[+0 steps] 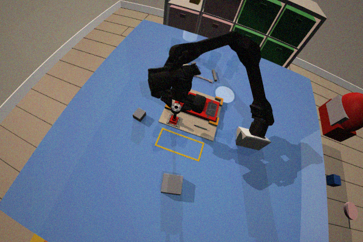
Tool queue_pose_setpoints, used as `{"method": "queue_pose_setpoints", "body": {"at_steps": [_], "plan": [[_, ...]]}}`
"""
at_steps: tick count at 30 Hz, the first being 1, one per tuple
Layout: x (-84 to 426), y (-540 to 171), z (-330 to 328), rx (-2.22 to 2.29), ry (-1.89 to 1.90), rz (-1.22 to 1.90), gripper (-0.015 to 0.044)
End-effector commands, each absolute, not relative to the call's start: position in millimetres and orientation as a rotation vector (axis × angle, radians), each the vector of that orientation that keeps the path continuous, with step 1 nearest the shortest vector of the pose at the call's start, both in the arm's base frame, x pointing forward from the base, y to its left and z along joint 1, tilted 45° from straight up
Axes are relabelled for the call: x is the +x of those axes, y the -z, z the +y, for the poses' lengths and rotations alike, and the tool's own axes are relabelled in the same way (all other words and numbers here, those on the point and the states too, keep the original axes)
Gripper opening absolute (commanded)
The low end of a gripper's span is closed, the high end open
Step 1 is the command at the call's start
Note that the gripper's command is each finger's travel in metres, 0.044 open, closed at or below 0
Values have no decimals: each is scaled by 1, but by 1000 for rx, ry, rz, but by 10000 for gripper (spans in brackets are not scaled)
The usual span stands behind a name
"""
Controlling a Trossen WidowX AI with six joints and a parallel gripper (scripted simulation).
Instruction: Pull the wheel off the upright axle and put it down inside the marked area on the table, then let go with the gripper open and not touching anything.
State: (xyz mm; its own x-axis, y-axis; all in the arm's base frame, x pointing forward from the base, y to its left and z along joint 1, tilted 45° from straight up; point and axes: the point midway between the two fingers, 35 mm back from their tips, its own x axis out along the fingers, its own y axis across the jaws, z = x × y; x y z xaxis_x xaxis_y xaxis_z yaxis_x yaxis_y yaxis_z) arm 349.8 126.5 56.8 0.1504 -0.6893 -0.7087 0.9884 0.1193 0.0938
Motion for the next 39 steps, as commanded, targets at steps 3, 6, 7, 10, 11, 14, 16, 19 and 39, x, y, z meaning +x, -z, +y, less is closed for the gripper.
{"method": "queue_pose_setpoints", "body": {"at_steps": [3,6,7,10,11,14,16,19,39], "plan": [[337,-41,142,643,1334,585,0],[328,-31,153,645,1334,587,0],[324,-27,157,645,1334,588,0],[314,-17,167,646,1335,589,0],[310,-14,171,646,1335,589,0],[299,-4,180,646,1337,589,0],[291,2,186,646,1338,587,0],[285,7,190,645,1339,586,0],[295,43,158,646,1338,586,0]]}}
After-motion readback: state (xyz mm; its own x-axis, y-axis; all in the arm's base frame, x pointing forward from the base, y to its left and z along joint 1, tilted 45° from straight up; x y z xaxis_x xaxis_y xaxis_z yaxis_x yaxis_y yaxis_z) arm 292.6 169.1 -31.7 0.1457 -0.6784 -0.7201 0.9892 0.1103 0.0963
